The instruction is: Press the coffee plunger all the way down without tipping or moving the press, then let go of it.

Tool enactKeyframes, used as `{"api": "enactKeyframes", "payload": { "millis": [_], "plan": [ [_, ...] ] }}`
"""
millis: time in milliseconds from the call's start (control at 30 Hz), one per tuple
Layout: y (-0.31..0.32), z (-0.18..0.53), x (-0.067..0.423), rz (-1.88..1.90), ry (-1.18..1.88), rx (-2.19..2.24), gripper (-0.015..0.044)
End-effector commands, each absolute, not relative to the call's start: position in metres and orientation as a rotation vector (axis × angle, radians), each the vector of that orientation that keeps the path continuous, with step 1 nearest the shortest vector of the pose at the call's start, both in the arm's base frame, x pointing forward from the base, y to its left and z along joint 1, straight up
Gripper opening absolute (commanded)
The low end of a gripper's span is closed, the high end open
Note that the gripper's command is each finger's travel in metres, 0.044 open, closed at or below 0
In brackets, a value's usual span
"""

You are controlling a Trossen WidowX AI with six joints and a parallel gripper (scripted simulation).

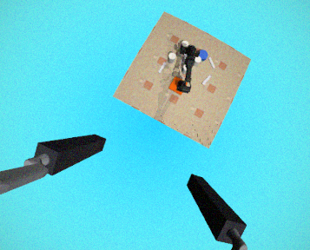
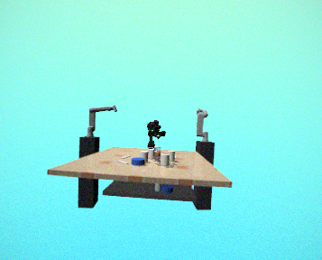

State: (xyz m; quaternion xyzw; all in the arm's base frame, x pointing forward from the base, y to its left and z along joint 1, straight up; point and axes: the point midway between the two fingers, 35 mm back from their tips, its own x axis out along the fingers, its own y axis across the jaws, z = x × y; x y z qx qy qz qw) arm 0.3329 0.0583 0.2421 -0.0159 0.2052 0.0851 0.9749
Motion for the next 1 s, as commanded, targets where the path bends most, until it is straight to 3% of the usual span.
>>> {"api": "enactKeyframes", "payload": {
  "millis": [0,967],
  "plan": [
    [0.058,0.203,0.331,0.169,0.503,-0.043,0.0116],
    [0.061,0.171,0.343,0.169,0.502,-0.043,0.0116]
  ]
}}
